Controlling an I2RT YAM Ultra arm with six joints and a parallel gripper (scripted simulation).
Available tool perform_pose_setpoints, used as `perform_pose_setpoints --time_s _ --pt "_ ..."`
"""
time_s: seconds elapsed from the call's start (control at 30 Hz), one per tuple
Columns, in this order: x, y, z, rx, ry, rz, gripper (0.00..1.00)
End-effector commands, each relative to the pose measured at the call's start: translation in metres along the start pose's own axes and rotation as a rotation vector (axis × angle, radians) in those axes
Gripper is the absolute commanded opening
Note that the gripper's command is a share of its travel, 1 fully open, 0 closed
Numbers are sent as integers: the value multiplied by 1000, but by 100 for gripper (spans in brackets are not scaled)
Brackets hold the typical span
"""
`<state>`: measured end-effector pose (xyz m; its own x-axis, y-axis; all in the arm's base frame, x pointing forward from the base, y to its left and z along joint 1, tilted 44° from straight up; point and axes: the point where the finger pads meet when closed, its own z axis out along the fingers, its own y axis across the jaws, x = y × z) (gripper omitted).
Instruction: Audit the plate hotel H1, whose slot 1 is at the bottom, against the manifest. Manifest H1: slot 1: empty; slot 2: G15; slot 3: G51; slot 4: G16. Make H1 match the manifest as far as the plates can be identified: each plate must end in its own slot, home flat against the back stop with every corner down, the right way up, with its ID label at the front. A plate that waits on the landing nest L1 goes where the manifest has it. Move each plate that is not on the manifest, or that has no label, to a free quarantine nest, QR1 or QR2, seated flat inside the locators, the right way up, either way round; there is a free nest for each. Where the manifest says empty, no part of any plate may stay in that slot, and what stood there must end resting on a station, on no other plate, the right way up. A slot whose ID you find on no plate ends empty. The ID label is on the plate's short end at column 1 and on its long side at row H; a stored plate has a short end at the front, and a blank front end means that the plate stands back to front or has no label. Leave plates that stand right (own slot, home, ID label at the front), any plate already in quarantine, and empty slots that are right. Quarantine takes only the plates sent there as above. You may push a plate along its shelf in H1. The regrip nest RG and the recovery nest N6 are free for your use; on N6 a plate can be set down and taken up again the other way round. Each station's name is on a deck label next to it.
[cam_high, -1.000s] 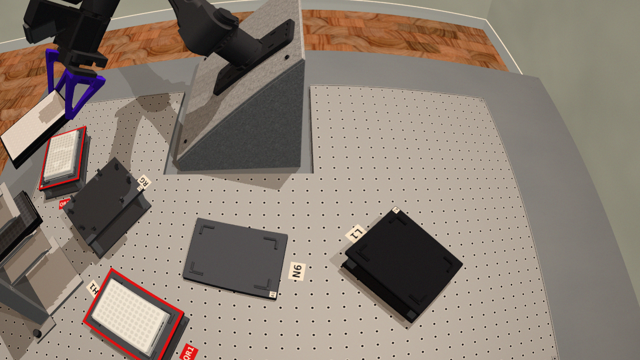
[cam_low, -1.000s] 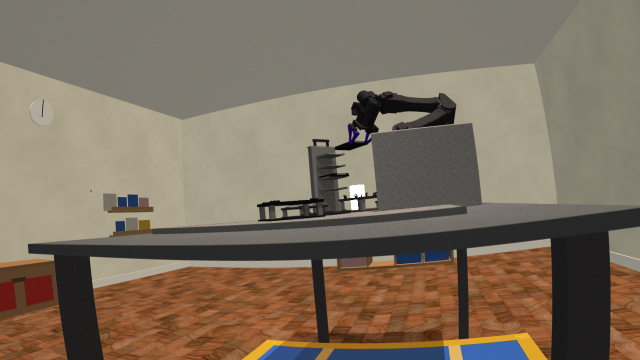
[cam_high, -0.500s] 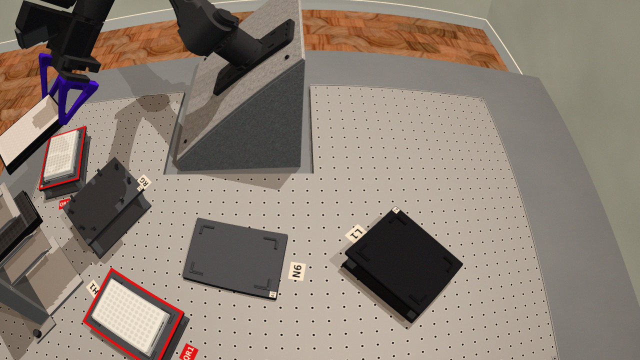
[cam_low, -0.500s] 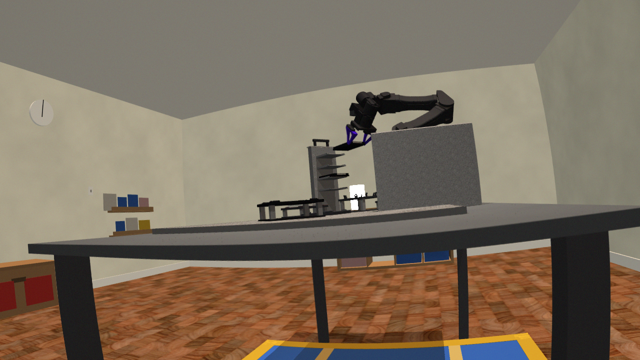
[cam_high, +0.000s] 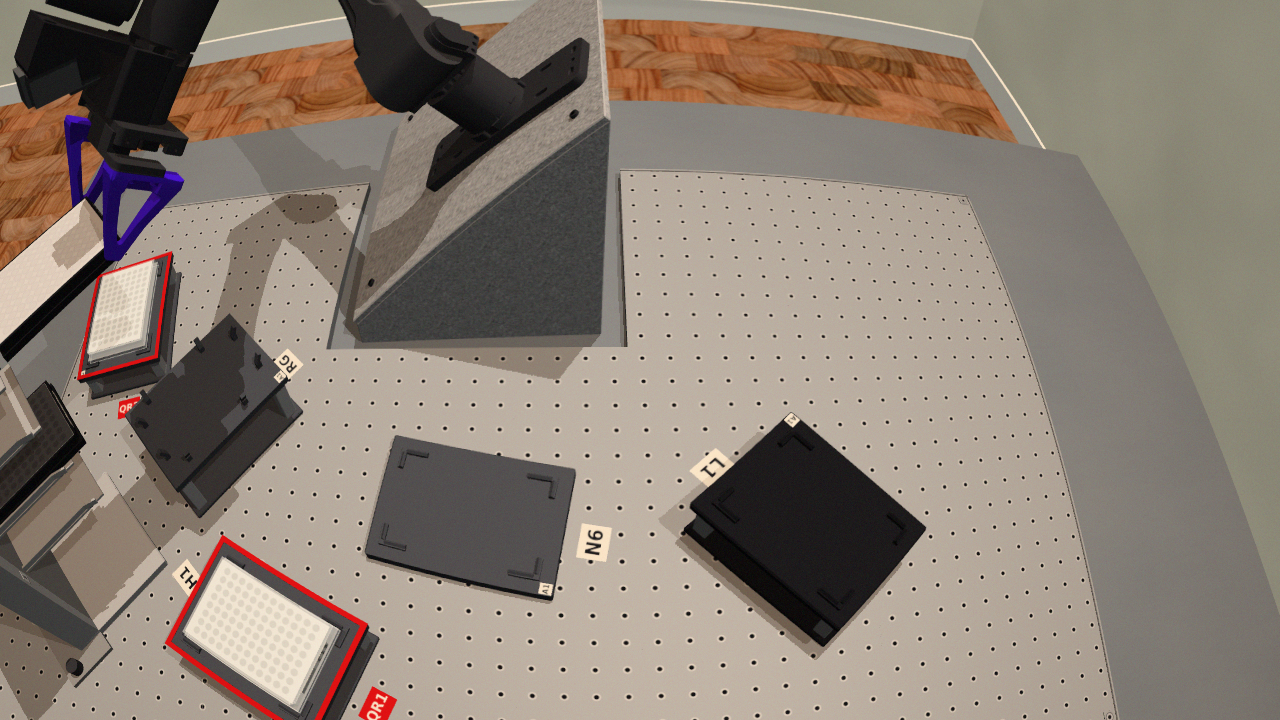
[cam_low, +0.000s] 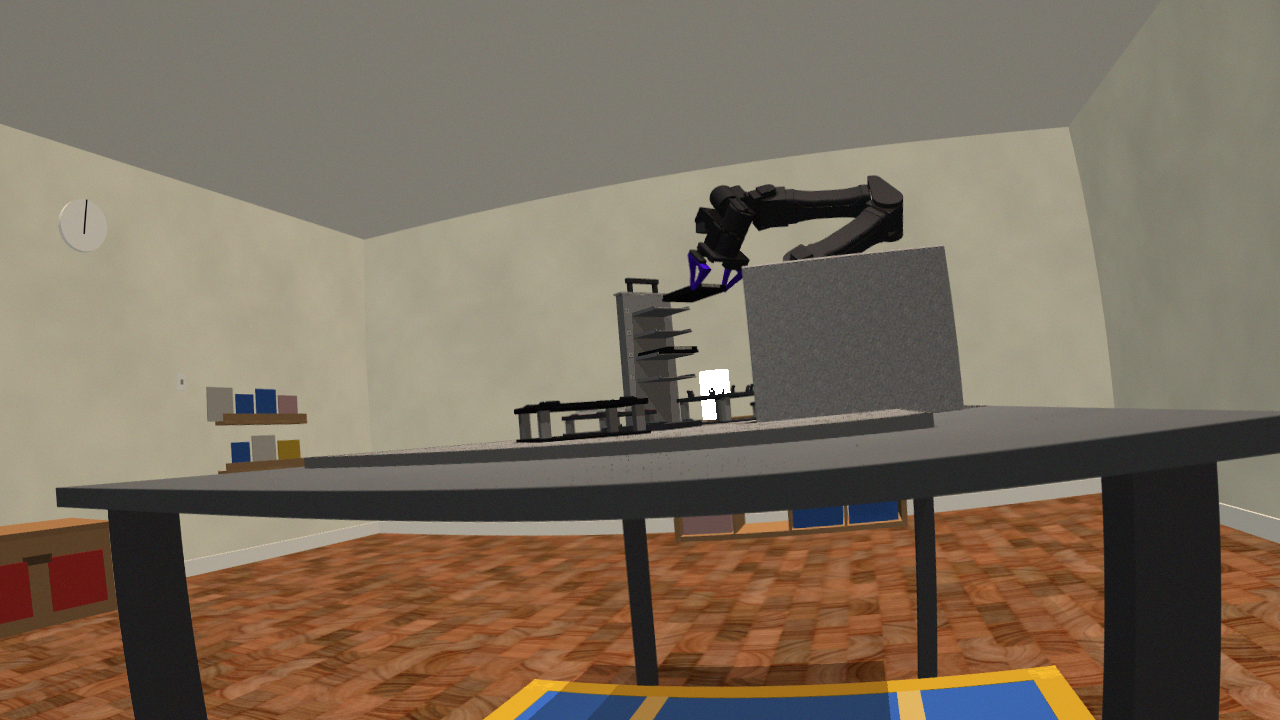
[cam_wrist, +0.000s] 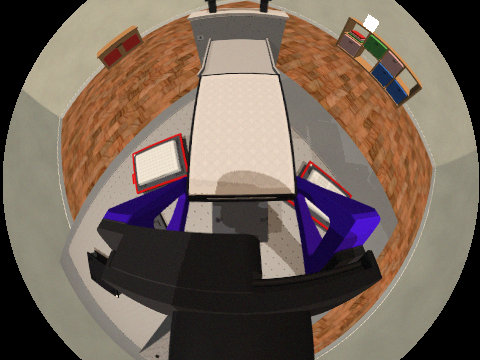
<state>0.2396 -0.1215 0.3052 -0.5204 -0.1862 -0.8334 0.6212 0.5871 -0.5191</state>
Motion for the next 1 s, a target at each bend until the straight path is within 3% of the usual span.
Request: perform_pose_setpoints --time_s 0.0,0.97 --pt "-6 1 0 -13 -12 5 86" --pt "-23 1 16 -13 -13 5 86"
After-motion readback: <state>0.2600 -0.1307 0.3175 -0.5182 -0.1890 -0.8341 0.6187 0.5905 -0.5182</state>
